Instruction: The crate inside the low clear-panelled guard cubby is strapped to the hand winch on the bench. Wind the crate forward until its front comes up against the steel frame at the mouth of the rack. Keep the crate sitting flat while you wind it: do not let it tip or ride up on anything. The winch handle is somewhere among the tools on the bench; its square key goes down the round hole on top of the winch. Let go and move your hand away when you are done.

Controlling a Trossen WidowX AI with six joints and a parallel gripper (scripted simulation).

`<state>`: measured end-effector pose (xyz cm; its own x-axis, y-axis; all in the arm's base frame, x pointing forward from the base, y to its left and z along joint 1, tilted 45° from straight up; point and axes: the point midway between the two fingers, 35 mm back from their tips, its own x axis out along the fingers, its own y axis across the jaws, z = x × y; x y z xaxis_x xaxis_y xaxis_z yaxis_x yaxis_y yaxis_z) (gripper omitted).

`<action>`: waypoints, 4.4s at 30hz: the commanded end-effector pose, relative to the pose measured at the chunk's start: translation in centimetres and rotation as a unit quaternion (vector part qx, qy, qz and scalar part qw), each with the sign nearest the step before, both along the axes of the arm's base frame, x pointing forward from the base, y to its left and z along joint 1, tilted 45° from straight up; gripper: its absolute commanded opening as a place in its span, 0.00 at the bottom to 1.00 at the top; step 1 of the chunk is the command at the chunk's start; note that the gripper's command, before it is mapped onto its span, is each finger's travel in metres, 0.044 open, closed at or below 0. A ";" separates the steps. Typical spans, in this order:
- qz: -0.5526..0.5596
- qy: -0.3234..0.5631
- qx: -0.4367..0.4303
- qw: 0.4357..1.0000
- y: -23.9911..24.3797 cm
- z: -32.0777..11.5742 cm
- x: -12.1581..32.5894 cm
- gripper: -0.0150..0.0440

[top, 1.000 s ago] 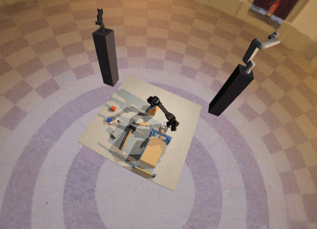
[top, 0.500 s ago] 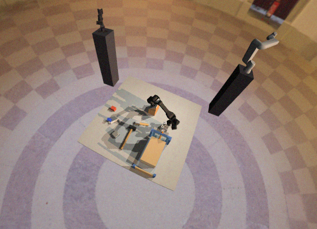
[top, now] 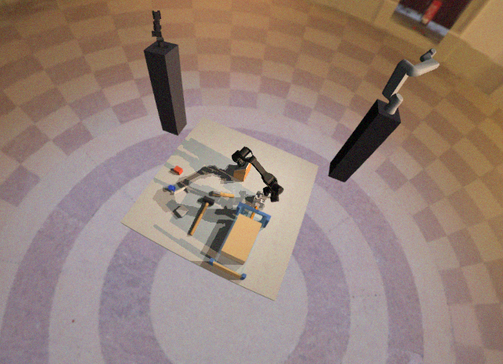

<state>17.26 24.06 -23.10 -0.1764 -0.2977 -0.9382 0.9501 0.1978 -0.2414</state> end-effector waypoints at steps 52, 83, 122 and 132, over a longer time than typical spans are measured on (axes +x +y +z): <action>0.004 0.029 -0.017 0.999 -3.9 3.7 -6.2 0.25; 0.004 0.029 -0.018 0.999 -6.3 6.0 -7.0 0.25; 0.004 0.029 -0.020 0.999 -10.3 9.6 -6.0 0.25; 0.004 0.029 -0.021 0.999 -11.0 10.2 -5.5 0.25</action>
